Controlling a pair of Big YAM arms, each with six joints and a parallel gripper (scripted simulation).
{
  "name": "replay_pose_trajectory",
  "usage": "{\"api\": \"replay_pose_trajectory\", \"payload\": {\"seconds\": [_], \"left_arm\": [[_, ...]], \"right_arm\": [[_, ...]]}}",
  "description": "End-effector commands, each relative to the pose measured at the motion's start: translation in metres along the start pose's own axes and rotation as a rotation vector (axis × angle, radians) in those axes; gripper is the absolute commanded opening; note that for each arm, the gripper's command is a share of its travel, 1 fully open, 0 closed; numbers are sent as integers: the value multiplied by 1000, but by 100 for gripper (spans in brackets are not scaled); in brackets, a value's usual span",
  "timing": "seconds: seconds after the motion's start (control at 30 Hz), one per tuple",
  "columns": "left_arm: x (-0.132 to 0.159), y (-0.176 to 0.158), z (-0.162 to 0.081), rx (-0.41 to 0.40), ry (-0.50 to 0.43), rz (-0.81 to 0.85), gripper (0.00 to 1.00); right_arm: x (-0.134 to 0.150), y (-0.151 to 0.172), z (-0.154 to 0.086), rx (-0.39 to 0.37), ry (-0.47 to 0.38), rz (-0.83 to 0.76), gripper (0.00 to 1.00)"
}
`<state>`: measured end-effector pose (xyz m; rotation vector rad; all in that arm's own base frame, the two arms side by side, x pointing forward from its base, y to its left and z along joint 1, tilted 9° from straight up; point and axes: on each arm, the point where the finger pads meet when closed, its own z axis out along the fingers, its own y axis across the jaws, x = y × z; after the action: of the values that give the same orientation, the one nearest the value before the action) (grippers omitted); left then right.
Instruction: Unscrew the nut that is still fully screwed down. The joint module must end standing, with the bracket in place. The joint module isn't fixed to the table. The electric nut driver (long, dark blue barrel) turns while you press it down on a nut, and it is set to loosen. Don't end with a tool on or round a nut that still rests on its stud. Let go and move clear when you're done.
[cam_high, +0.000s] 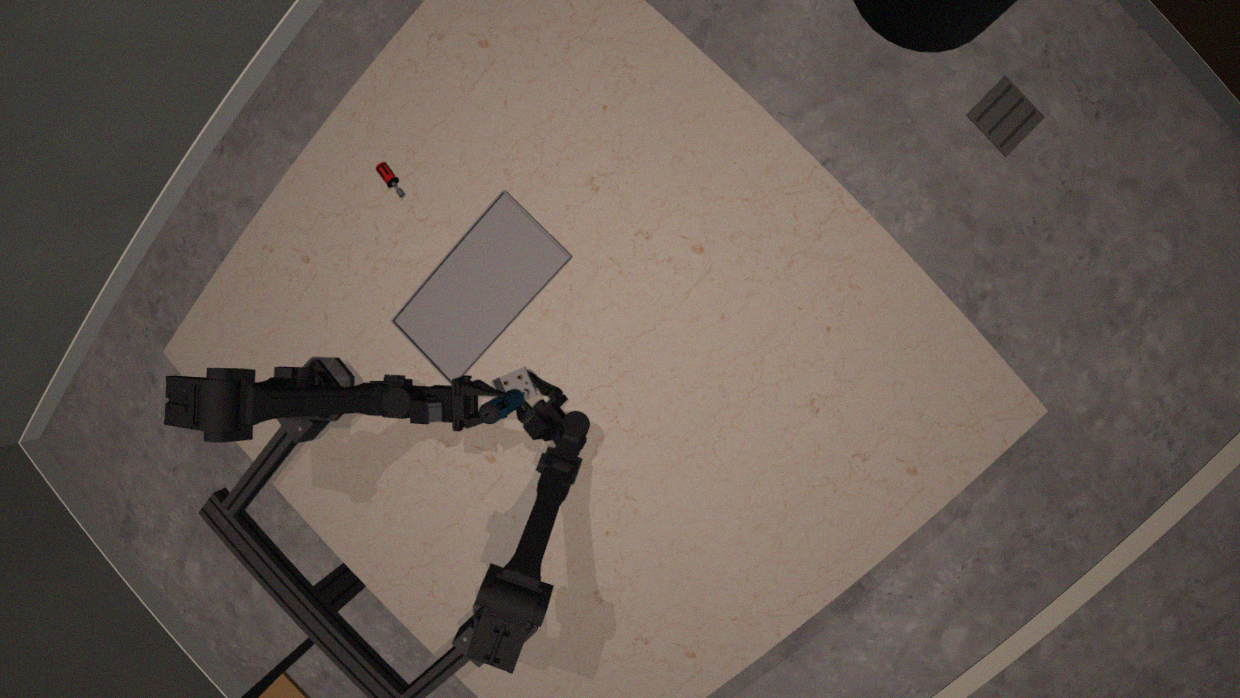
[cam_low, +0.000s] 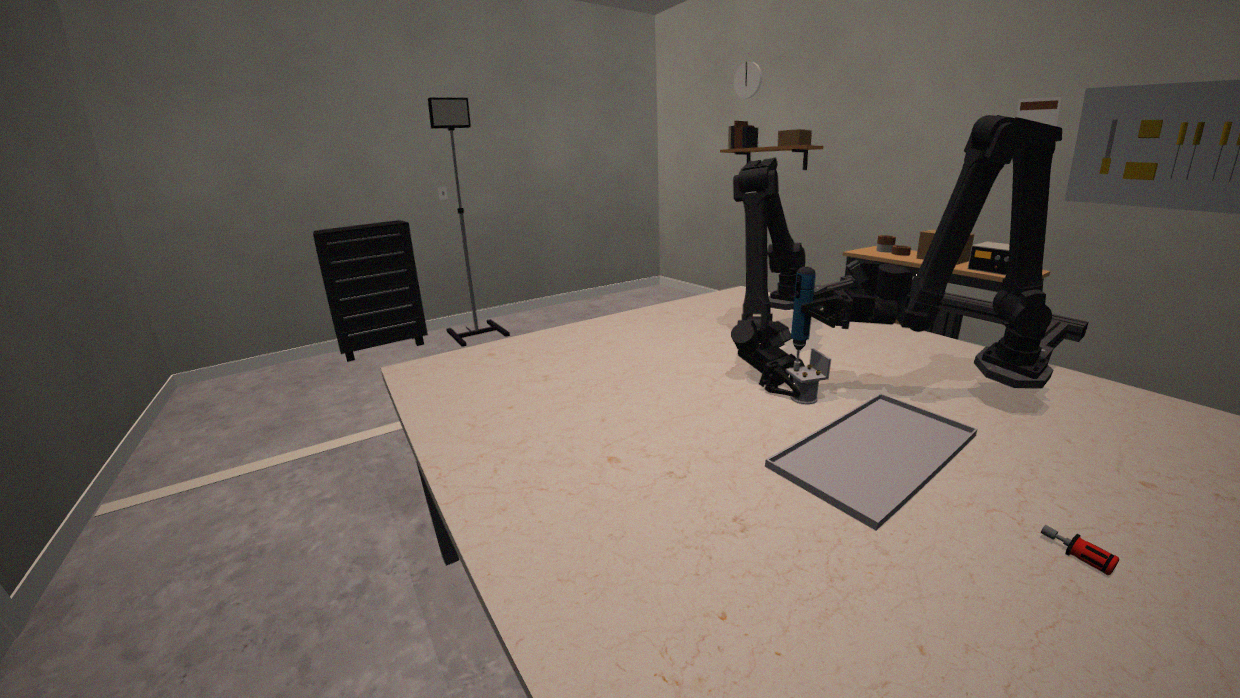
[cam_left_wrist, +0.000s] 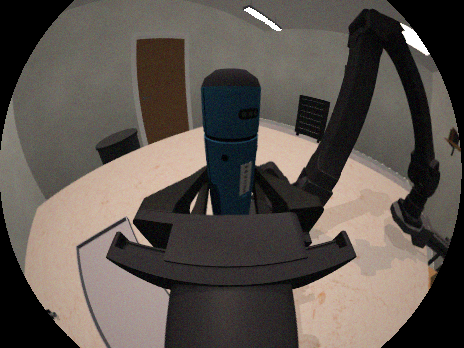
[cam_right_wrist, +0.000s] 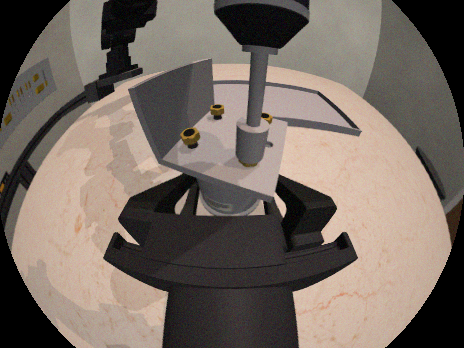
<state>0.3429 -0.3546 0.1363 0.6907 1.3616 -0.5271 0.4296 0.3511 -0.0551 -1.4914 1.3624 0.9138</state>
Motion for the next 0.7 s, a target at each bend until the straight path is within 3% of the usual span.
{"api": "replay_pose_trajectory", "payload": {"seconds": [0.0, 0.67], "left_arm": [[2, 6, 3, -12, -14, -12, 42], [2, 4, 4, -9, -15, -8, 42]], "right_arm": [[-8, -7, 2, 9, -12, -22, 59], [-8, -7, 2, 9, -12, -22, 59]]}}
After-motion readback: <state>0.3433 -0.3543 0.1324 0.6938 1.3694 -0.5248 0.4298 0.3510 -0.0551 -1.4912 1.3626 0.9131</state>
